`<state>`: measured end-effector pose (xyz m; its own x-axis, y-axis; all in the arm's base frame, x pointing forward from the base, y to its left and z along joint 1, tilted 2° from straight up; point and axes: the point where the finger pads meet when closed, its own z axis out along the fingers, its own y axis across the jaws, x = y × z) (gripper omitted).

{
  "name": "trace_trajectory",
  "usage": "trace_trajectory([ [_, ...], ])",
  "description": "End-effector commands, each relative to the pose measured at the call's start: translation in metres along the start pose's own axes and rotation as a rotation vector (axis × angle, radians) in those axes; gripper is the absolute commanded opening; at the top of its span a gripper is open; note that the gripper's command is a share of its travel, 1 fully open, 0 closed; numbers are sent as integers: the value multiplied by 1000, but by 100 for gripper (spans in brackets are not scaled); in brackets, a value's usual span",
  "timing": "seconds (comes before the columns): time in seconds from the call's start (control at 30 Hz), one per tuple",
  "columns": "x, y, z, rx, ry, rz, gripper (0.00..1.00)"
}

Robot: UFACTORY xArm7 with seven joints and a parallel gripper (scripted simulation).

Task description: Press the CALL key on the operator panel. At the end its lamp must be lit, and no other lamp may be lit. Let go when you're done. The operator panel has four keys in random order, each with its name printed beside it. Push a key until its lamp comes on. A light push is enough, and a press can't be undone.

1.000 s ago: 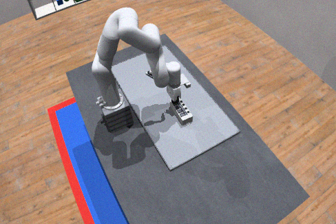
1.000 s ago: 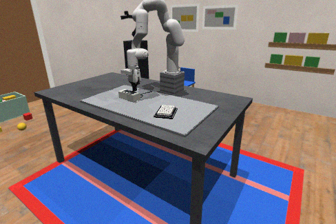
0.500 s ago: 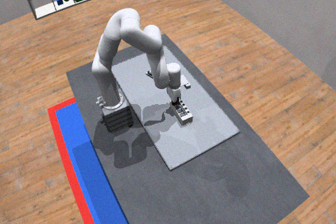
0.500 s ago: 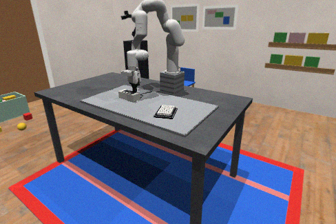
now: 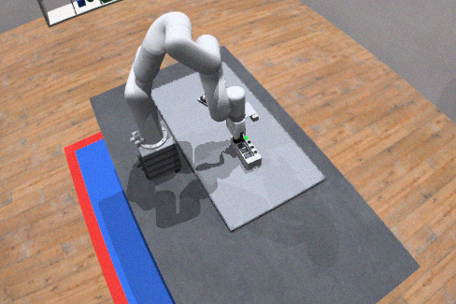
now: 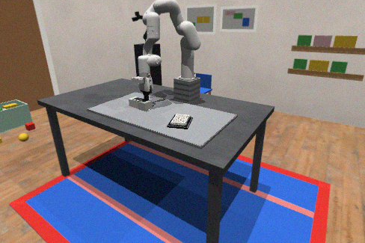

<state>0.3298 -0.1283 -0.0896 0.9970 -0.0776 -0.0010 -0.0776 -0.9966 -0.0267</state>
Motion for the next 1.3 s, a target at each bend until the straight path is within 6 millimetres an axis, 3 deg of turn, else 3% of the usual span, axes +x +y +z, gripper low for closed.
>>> trace_trajectory([
  [0.0,2,1,-1,-1,4,0,0],
  [0.33,2,1,-1,-1,4,0,0],
  [1.27,2,1,-41,-2,4,0,0],
])
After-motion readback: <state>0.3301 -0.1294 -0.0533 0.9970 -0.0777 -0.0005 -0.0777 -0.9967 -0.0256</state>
